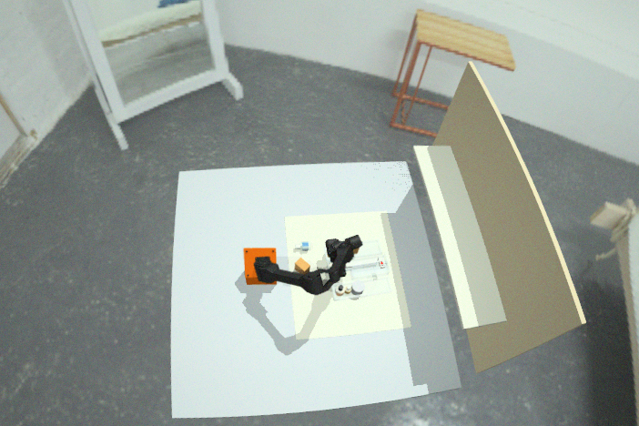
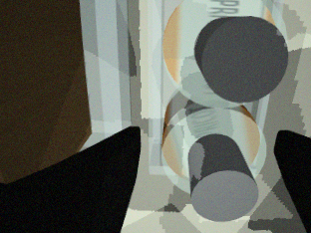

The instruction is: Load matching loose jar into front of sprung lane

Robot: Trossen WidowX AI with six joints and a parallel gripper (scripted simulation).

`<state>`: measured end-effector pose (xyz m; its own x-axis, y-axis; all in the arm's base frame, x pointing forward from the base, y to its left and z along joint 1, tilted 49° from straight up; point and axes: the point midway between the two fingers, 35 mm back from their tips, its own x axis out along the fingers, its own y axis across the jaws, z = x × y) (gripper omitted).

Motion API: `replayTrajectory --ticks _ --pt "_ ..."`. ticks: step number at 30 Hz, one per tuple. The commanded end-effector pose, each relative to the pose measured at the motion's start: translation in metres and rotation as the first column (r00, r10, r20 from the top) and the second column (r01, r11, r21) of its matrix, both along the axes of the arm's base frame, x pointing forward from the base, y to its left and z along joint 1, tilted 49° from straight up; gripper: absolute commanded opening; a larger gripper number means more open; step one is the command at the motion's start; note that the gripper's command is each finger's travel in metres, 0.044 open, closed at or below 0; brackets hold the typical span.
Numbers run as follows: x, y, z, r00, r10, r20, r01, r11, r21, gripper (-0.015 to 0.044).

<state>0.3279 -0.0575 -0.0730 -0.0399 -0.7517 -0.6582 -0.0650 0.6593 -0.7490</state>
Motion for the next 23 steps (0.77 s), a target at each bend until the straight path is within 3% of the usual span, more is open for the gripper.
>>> replayTrajectory --ticks 1,12,23 --pt "0.002 0.007 0.007 1.0 -0.002 0.008 0.002 1.0 0.002 0.0277" --pt "-0.001 0.014 0.013 1.0 -0.002 0.008 0.002 1.0 0.002 0.0277" --pt "-0.035 0.015 0.015 1.0 -0.002 0.007 0.002 1.0 0.002 0.0277"
